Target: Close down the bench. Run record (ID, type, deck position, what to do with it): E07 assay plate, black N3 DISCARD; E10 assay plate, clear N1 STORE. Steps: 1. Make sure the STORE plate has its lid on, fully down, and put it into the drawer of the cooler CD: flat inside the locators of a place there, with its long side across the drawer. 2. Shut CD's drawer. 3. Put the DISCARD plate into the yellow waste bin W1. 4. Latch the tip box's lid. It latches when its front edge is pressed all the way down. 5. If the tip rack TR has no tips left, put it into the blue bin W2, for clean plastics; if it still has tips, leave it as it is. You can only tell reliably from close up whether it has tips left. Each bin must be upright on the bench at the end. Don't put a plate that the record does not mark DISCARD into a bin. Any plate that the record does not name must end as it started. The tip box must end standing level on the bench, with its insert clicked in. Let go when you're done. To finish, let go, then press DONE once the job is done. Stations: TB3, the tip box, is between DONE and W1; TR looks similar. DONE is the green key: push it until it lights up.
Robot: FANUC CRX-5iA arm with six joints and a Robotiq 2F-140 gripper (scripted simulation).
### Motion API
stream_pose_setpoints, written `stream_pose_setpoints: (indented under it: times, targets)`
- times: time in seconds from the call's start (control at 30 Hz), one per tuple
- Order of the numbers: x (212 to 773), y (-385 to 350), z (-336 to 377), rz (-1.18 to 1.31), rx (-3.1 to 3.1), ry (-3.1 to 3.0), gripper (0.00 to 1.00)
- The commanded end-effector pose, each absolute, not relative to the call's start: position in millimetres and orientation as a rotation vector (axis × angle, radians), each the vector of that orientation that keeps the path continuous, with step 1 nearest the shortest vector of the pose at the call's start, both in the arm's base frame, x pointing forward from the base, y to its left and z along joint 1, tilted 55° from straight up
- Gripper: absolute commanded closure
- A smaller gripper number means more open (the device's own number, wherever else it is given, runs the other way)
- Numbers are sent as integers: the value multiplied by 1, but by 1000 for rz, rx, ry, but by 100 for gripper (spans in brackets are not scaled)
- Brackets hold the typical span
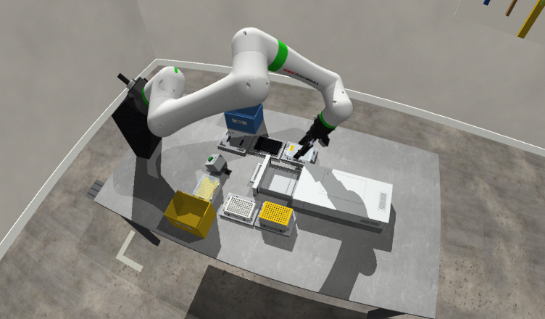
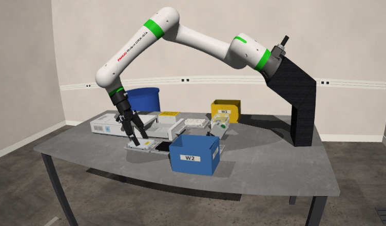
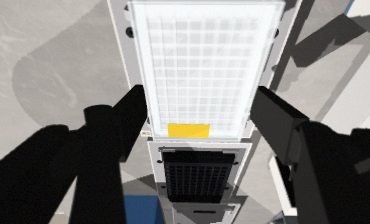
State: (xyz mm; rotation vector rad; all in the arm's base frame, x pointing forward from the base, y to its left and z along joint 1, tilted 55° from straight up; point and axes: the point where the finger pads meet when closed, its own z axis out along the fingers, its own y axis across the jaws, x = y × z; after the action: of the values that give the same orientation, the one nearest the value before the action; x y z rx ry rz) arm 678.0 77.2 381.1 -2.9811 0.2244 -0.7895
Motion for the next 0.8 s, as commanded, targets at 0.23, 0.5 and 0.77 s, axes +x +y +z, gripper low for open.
stream_pose_setpoints:
  times: [0.23,0.5,0.77]
  targets:
    - [680,77,381,-792,-2980,224,90]
    - [680,77,381,-792,-2980,224,30]
    - [680,77,381,-792,-2980,224,30]
